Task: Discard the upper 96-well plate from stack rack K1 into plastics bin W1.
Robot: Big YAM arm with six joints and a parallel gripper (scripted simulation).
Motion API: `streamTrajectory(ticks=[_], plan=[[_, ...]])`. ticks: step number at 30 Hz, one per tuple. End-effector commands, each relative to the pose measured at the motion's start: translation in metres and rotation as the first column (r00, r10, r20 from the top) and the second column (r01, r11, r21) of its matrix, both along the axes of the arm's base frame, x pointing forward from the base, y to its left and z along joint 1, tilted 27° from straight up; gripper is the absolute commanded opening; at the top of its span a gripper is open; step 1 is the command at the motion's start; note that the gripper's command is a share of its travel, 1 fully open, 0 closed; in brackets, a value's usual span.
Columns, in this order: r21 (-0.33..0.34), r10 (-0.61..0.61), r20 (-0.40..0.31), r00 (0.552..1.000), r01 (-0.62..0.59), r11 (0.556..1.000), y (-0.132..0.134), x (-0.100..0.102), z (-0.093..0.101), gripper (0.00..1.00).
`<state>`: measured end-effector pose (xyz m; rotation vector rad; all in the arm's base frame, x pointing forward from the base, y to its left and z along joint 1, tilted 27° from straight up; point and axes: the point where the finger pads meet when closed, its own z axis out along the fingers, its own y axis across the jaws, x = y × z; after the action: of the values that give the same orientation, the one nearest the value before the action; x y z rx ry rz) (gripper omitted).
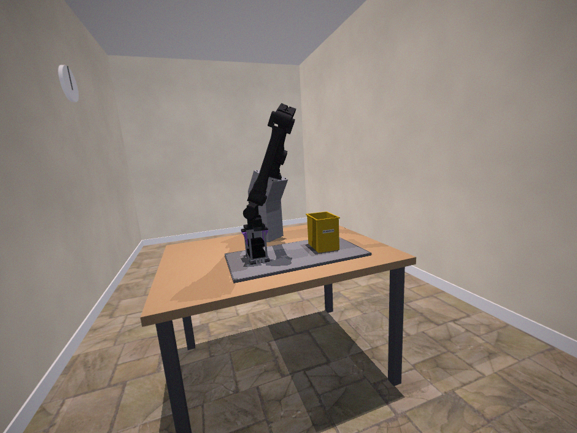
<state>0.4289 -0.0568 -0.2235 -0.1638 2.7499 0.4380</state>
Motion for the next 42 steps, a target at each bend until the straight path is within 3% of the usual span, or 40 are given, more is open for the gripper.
streamTrajectory(ticks=[1,42], plan=[[-0.001,-0.011,0.023,1.000,0.011,1.000,-0.012,0.002,0.017,0.00],[-0.002,-0.010,0.026,1.000,0.010,1.000,-0.031,-0.018,0.069,0.00]])
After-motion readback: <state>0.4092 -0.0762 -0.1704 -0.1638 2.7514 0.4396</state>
